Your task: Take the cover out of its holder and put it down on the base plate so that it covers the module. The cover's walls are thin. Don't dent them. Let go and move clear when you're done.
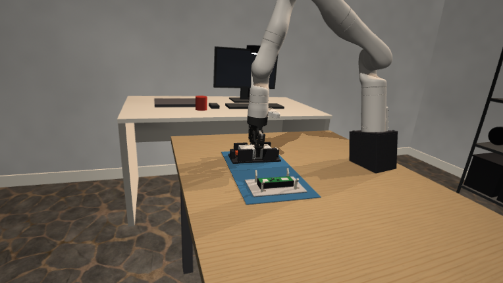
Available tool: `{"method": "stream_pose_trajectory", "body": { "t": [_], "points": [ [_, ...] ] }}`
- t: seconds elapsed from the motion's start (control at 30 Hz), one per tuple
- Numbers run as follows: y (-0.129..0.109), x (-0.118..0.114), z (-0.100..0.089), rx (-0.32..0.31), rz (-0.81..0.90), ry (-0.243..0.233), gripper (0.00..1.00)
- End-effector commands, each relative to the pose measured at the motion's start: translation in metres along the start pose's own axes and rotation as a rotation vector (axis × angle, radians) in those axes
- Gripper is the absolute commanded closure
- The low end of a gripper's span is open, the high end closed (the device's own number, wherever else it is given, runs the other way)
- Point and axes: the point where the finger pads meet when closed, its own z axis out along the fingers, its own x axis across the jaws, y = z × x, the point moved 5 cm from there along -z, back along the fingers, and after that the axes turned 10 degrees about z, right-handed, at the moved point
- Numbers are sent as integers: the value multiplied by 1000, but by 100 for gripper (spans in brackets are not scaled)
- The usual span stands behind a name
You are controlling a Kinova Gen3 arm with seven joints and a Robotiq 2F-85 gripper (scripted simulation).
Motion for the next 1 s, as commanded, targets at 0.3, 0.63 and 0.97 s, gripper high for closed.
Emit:
{"method": "stream_pose_trajectory", "body": {
  "t": [0.3,0.63,0.97],
  "points": [
    [1,0,-1,-2,0,0,100],
    [1,0,-1,-2,0,1,100],
    [1,0,-7,-2,0,1,100]
  ]
}}
